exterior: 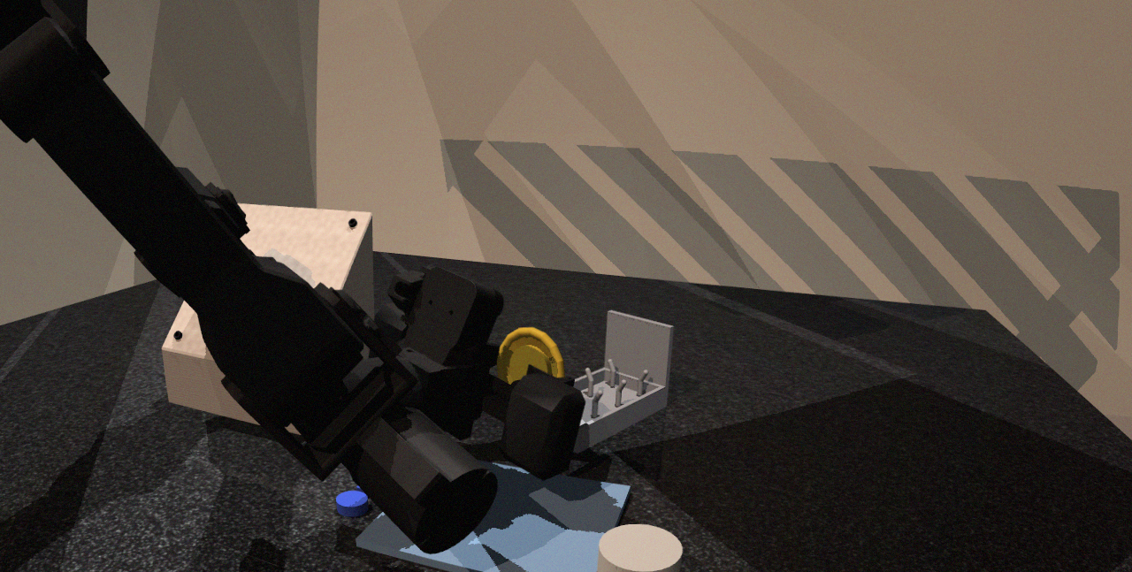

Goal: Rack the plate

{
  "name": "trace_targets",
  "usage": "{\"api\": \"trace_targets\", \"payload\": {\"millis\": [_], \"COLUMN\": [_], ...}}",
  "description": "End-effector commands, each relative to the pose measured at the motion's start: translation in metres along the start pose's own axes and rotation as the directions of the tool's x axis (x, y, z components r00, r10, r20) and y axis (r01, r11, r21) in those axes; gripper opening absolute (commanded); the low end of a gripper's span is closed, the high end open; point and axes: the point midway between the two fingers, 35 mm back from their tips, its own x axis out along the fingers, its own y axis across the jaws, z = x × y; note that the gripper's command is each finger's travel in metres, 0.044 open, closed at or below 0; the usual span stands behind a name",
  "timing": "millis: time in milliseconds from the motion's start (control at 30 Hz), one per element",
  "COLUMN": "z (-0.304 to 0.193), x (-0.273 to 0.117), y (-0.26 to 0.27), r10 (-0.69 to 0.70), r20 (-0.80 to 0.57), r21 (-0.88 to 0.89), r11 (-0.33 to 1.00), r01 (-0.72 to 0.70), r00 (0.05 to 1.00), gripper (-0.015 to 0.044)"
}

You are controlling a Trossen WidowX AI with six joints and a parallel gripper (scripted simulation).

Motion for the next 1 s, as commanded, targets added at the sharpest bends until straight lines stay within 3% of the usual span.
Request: {"api": "trace_targets", "payload": {"millis": [0, 433, 967], "z": [-0.001, -0.001, 0.002], "x": [-0.006, -0.007, 0.019], "y": [-0.001, -0.001, -0.003], "r10": [-0.057, -0.066, -0.067], "r20": [0.049, 0.055, 0.050], "r21": [-0.108, -0.124, -0.123], "r11": [0.992, 0.990, 0.990], "r01": [0.062, 0.072, 0.073], "r00": [0.997, 0.996, 0.997], "gripper": [0.0000, 0.0000, 0.0000]}}
